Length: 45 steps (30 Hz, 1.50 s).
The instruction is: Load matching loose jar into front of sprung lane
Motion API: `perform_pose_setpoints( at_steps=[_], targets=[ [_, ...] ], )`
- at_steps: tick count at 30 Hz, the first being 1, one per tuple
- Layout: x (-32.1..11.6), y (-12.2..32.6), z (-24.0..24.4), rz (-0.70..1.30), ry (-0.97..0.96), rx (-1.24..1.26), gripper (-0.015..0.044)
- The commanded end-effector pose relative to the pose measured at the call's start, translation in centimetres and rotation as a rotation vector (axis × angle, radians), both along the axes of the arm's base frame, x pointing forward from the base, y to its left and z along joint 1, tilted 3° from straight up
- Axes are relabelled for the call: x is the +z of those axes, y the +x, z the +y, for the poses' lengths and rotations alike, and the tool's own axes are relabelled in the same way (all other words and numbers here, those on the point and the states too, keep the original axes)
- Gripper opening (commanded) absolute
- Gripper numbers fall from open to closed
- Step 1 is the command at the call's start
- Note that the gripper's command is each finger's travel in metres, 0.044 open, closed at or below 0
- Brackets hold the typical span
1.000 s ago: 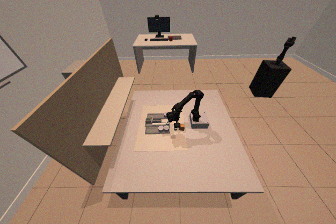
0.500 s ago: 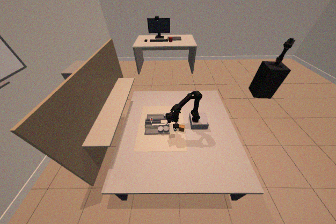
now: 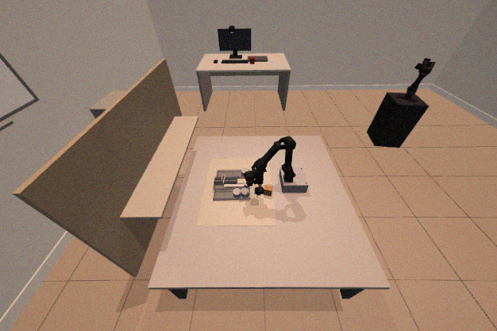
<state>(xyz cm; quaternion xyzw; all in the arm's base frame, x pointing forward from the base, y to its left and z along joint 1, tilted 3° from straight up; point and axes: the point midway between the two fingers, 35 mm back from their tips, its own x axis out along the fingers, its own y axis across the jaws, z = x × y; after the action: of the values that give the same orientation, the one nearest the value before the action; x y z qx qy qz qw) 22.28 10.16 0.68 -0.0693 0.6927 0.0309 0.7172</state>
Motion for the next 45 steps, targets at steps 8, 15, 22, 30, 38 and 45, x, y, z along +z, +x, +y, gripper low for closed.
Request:
perform_pose_setpoints(
  at_steps=[8,15,22,30,38,45],
  targets=[
    [-1.8,0.0,0.0,0.005,0.002,-0.003,0.044],
    [-2.9,0.0,-0.1,0.005,0.002,-0.003,0.044],
    [-3.7,0.0,-0.2,0.005,0.002,-0.003,0.044],
    [-3.7,0.0,-0.2,0.005,0.002,-0.003,0.023],
    [-3.7,0.0,-0.2,0.005,0.002,-0.003,0.0118],
    [-1.4,0.4,0.0,0.005,0.002,-0.003,0.0]
  ],
)
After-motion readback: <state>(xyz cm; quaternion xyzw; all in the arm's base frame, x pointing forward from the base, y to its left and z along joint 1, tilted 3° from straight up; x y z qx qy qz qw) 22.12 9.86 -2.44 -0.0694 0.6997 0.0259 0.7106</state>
